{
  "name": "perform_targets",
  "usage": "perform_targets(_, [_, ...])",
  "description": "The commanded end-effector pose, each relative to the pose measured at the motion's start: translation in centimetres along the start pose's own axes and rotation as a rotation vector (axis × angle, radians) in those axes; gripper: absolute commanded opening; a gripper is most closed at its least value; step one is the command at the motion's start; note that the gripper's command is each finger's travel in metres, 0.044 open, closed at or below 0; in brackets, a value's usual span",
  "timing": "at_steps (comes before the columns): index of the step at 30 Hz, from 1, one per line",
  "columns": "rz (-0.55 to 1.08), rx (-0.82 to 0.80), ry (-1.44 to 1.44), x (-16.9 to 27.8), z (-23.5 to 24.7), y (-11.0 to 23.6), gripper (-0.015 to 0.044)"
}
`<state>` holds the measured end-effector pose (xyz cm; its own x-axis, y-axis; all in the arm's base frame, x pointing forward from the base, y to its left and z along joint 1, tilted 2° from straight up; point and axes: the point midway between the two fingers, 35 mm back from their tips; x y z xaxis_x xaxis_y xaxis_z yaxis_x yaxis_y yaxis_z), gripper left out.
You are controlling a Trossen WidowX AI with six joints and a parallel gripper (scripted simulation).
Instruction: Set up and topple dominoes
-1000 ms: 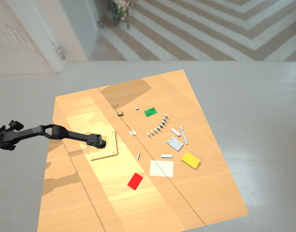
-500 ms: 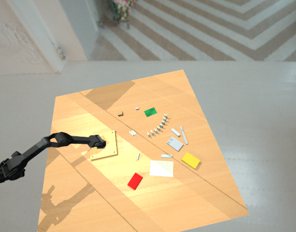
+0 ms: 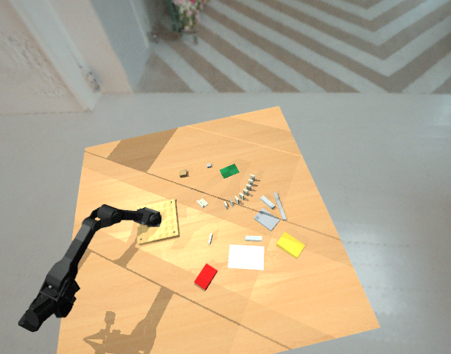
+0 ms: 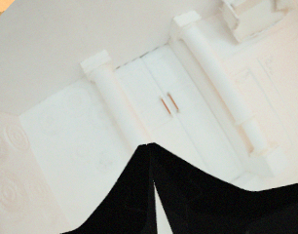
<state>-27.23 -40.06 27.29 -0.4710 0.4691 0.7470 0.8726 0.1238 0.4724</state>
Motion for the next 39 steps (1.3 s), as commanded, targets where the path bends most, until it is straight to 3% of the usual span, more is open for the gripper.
perform_targets(1, [-0.124,0.079,0.007,-5.2,-0.9,4.3,0.0000])
perform_targets(10, [-0.427,0.224,0.052,-16.6,0.1,16.5,0.0000])
perform_targets(20, [-0.709,0.308,0.186,-24.9,7.3,29.7,0.0000])
perform_targets(30, [-0.985,0.291,0.332,-29.0,19.2,41.1,0.0000])
perform_targets(39, [-1.167,0.208,0.528,-28.2,33.7,48.0,0.0000])
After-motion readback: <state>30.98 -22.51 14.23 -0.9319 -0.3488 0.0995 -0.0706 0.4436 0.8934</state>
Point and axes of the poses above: the point midway between the two fingers, 35 mm back from their tips, its own y axis back along the fingers, its own z axis across the jaws, x = y × z, and after that the axes turned 5 degrees about -y, right-handed
